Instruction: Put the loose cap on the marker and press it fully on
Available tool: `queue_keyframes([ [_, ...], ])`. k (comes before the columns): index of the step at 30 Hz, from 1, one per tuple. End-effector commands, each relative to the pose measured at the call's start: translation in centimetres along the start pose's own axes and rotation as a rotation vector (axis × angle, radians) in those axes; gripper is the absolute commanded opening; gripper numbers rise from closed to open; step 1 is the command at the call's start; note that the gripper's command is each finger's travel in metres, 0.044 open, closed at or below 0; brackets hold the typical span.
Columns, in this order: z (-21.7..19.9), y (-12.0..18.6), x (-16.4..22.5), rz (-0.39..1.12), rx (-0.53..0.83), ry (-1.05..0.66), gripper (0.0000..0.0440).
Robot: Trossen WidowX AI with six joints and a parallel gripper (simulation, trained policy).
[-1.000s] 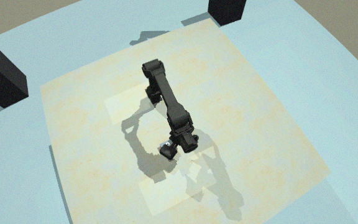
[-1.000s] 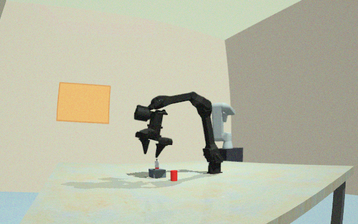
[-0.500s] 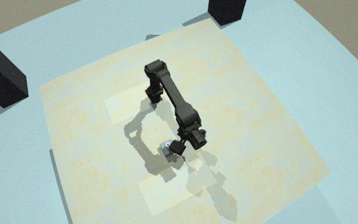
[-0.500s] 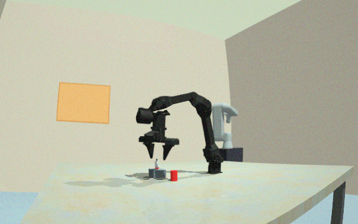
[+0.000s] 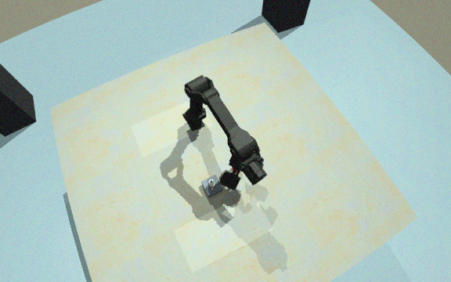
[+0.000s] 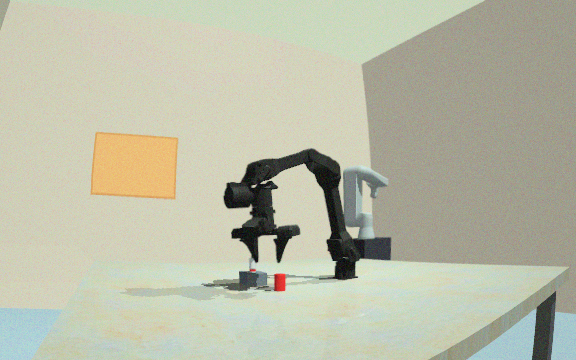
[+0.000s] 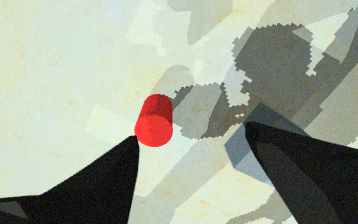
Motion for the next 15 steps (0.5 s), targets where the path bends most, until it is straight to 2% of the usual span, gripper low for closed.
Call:
queue_keyframes([
  [1,0.9,-0.8,0.3,0.035,-0.024,0.029,0.0321],
  [15,2.2,-3.3,1.2,0.101,-0.051,0.117,0.0302],
])
Point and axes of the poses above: the point midway between the two fingers, 35 mm back from their tips, its own y axis back along the fingers, its own z axis across the jaws, x = y × z, the point moved 2 cm from there along y, back along the fingers, and after that the axes turned 13 degrees about -y, right-handed, at the moved point
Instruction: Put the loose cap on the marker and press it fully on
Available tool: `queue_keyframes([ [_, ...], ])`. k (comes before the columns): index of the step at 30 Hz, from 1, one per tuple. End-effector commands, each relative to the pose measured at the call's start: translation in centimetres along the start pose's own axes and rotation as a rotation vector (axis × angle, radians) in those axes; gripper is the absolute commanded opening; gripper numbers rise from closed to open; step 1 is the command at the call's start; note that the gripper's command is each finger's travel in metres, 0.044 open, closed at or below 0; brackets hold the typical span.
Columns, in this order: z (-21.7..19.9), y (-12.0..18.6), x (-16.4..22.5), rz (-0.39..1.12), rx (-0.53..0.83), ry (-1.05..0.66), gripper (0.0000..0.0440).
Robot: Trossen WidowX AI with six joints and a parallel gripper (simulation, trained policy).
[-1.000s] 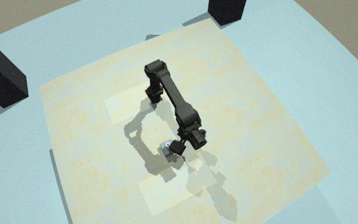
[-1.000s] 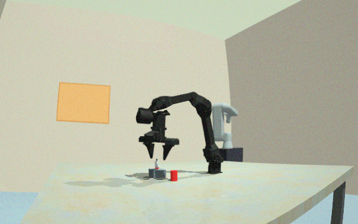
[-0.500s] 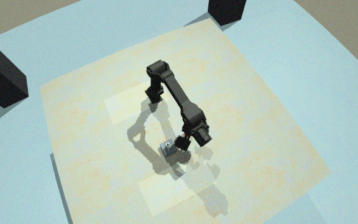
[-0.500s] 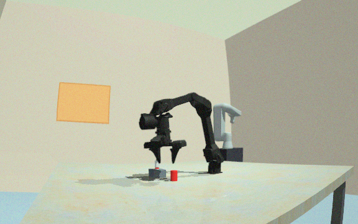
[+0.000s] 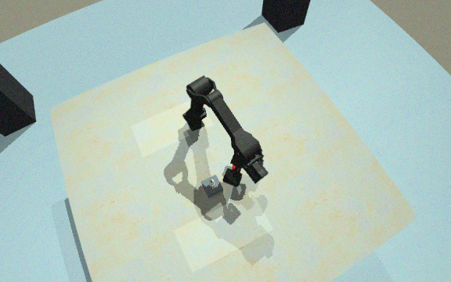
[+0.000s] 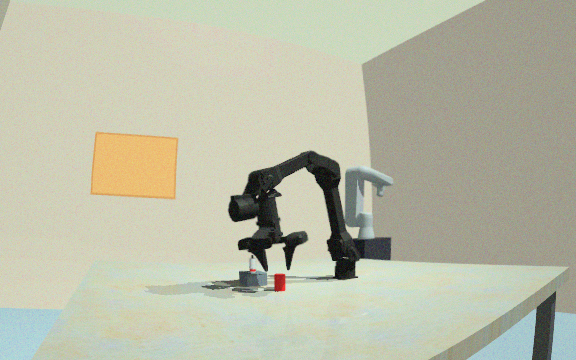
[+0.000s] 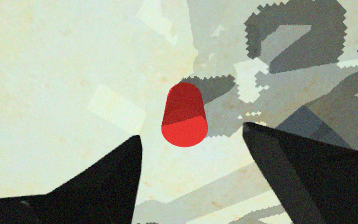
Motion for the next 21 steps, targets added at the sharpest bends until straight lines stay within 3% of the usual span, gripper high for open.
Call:
queue_keyframes([
  [1,0.4,-1.0,0.1,0.018,-0.012,0.033,0.0300],
  [16,0.6,-4.3,0.3,0.048,-0.014,0.128,0.0266],
  [21,0.5,-4.7,0.3,0.046,0.005,0.155,0.0223],
])
Point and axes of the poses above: the point midway between the two fingers, 35 mm back from their tips, its own y axis back along the fingers, its own z axis across the jaws, x = y × z, the point moved 2 cm from there along y, back along the fingers, and after that the axes turned 13 degrees about -y, right-handed, at the moved point
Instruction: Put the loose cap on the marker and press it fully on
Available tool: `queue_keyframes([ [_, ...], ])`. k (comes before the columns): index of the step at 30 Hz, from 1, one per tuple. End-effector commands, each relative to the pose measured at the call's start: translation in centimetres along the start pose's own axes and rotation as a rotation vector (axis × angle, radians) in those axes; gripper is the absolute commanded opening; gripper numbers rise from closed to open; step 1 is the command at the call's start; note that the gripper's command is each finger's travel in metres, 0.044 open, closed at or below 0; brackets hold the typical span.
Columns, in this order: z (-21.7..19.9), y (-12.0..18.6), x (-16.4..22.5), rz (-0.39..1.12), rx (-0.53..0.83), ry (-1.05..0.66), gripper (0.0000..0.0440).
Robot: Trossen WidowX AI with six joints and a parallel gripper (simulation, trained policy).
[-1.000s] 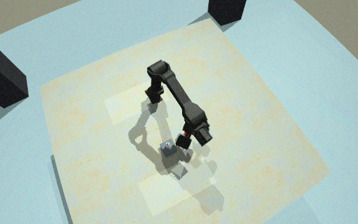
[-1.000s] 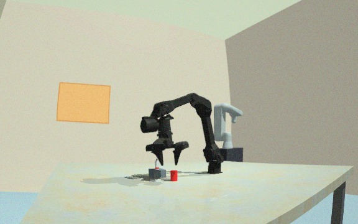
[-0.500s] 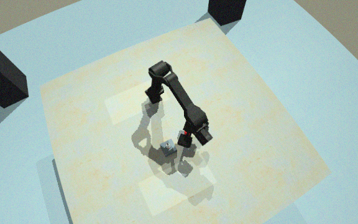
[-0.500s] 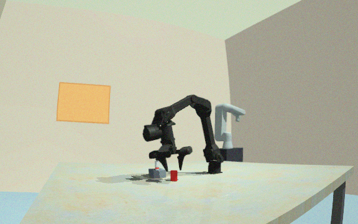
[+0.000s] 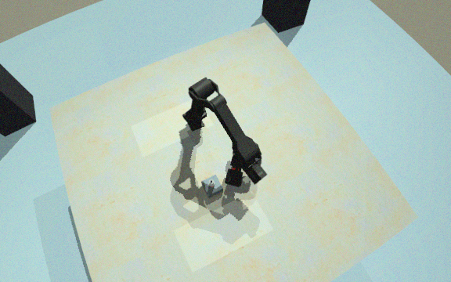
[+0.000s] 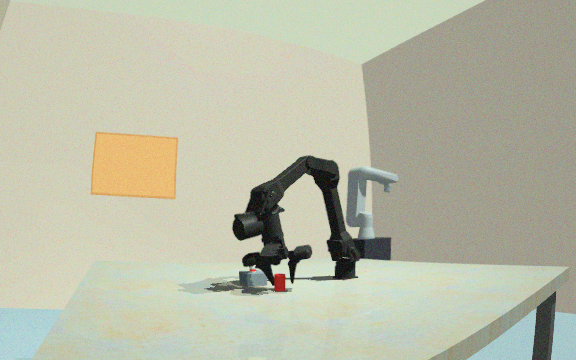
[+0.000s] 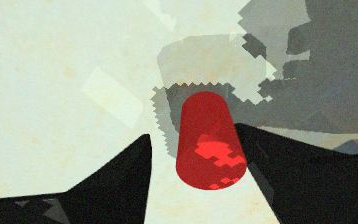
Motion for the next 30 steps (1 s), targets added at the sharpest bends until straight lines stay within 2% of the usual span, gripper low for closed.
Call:
queue_keyframes([
  [1,-0.1,-0.4,0.0,0.000,0.022,0.027,0.0205],
  [6,-0.2,0.7,-0.1,-0.031,0.049,0.043,0.0080],
  [30,-3.4,8.4,1.3,-0.154,0.118,0.028,0.0065],
])
Point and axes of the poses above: the point midway between the two fingers, 35 mm back from their tips, its own y axis back along the fingers, its own z axis across the jaws, x = y × z, the point moved 2 cm from there along y, back along the fingers, and after that the axes turned 13 degrees about -y, right-handed, at the moved point
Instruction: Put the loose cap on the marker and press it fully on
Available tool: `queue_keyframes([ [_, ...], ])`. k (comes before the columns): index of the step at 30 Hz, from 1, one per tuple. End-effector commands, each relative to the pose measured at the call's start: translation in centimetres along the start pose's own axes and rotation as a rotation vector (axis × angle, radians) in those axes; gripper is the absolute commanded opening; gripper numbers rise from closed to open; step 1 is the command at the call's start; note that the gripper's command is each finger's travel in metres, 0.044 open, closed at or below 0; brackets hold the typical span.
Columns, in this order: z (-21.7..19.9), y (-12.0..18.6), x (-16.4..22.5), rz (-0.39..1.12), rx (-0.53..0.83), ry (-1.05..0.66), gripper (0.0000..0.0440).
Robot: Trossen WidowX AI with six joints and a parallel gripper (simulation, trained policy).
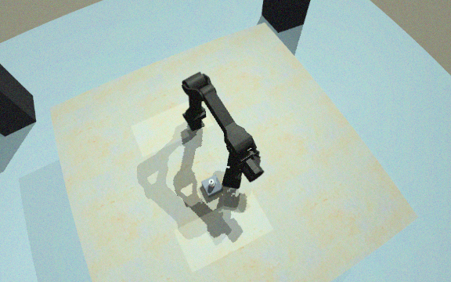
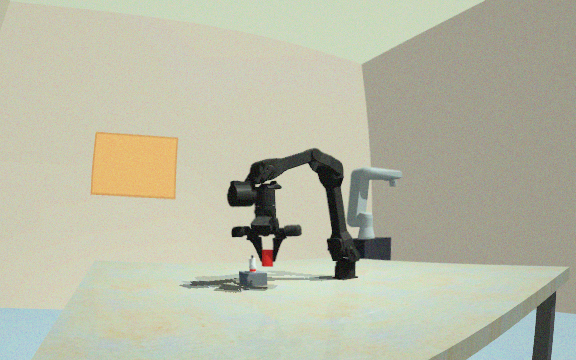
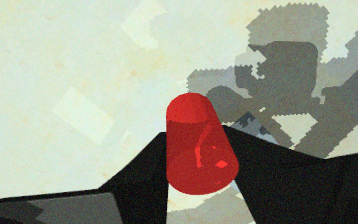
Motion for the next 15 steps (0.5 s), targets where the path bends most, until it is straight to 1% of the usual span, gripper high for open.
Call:
queue_keyframes([
  [1,-1.2,1.4,0.5,-0.022,0.011,-0.012,0.0064],
  [15,-5.0,3.4,3.0,-0.029,0.006,-0.080,0.0050],
])
Point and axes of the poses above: the point midway between the two fingers, 35 mm back from their tips, its own y axis back along the fingers, its own z axis across the jaws, x = y × z, the point moved 2 cm from there along y, back along the fingers, and after that the axes turned 13 degrees about -y, right-handed, at the moved point
